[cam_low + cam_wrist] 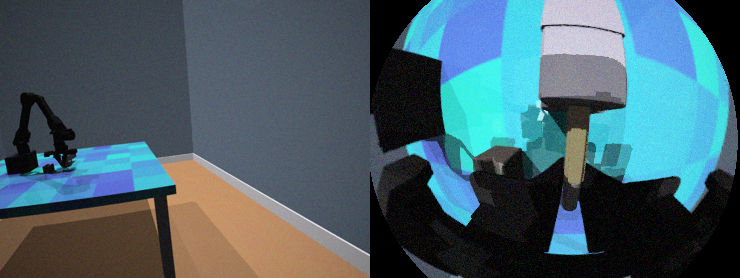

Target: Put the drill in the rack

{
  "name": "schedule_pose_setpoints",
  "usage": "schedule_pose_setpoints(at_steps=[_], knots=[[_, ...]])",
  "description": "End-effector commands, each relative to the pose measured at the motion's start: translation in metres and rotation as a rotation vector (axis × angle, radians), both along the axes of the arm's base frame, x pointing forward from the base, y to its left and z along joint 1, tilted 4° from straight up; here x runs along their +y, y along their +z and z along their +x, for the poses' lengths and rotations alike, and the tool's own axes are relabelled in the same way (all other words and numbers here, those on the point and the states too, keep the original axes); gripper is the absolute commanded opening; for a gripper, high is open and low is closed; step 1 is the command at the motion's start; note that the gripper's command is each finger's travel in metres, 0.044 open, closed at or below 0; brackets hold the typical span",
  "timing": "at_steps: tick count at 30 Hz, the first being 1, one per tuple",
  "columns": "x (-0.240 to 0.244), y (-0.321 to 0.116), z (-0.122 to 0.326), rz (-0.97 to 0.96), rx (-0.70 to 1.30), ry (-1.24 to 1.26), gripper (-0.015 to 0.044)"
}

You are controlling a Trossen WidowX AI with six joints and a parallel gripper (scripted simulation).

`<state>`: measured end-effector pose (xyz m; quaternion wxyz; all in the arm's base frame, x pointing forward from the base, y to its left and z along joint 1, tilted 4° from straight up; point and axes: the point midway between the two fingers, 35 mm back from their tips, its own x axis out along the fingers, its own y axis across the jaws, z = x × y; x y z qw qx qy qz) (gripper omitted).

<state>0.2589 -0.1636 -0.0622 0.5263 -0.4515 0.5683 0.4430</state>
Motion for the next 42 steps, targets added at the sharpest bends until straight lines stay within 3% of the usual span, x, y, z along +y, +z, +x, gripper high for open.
schedule_pose_setpoints(at_steps=[1, 42], knots=[[0.001, 0.001, -0.001, 0.001, 0.003, -0.004, 0.0000], [-0.044, 0.007, -0.009, -0.002, 0.004, -0.004, 0.0000]])
